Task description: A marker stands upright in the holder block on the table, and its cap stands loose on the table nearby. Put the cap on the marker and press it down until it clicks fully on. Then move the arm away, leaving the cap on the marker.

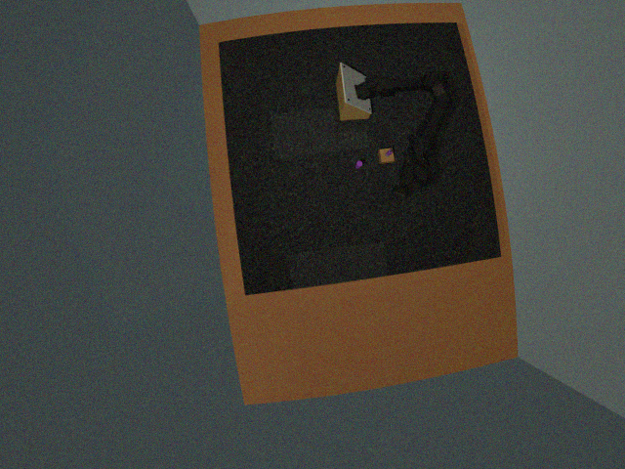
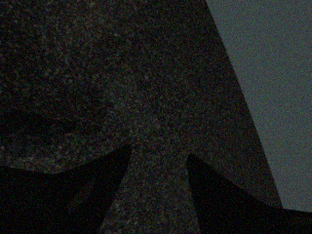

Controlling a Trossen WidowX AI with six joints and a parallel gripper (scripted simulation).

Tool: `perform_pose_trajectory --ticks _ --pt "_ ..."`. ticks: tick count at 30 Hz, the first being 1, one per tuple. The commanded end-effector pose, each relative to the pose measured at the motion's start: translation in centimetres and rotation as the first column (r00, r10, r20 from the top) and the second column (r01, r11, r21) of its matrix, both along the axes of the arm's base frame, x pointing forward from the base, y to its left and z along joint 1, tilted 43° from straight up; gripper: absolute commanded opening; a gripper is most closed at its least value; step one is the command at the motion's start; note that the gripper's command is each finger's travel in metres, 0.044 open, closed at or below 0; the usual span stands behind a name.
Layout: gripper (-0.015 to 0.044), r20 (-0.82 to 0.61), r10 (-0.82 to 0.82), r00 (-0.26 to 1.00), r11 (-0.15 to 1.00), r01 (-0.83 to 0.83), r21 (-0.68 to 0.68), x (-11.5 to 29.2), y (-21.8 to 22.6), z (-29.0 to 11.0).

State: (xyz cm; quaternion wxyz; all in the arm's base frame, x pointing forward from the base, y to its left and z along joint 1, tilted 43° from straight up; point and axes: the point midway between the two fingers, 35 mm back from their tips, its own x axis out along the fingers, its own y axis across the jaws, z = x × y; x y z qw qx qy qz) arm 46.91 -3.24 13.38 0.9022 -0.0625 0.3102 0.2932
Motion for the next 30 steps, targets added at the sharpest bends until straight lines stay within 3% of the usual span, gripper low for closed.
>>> perform_pose_trajectory --ticks 1,9,17,30 --pt "0.0239 -0.117 0.123 0.986 0.984 -0.136 -0.112 -4.0 -3.4 -5.4" --pt "0.0239 -0.225 0.31 0.924 0.931 -0.344 -0.127 -9.7 -6.3 -10.0" --pt "0.0239 -0.233 0.534 0.813 0.832 -0.554 -0.029 -16.2 -7.4 -12.3" --pt "0.0239 -0.23 0.541 0.809 0.828 -0.56 -0.025 -16.3 -7.0 -12.4"
